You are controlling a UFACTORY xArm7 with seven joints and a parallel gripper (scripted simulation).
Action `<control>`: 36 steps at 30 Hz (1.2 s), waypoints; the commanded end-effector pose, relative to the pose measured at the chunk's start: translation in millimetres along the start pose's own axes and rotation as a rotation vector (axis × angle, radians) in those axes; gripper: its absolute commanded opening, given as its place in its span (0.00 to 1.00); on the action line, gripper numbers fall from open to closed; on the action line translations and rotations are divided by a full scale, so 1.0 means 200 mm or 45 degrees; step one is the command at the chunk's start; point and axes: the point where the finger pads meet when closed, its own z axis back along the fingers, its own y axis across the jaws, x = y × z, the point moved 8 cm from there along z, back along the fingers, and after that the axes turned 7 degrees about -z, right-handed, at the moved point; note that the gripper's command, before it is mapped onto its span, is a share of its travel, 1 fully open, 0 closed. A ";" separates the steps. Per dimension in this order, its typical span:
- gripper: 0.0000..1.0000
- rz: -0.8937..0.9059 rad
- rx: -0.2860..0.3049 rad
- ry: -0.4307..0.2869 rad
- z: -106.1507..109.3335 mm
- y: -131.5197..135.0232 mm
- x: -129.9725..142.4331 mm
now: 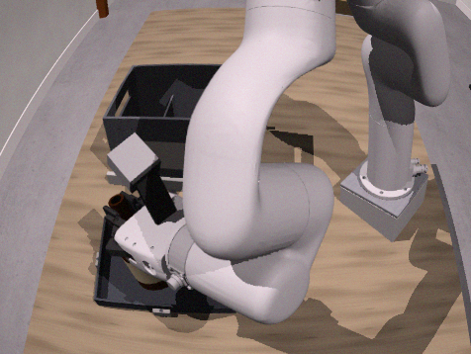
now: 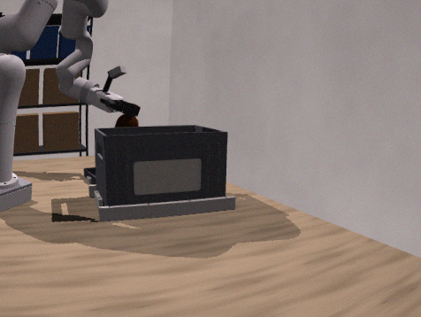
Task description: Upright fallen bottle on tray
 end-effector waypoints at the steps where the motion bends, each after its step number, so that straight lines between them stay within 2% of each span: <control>1: 0.00 -0.005 -0.004 0.012 0.00 -0.01 0.00; 36: 0.00 -0.005 -0.004 0.012 -0.02 0.03 -0.02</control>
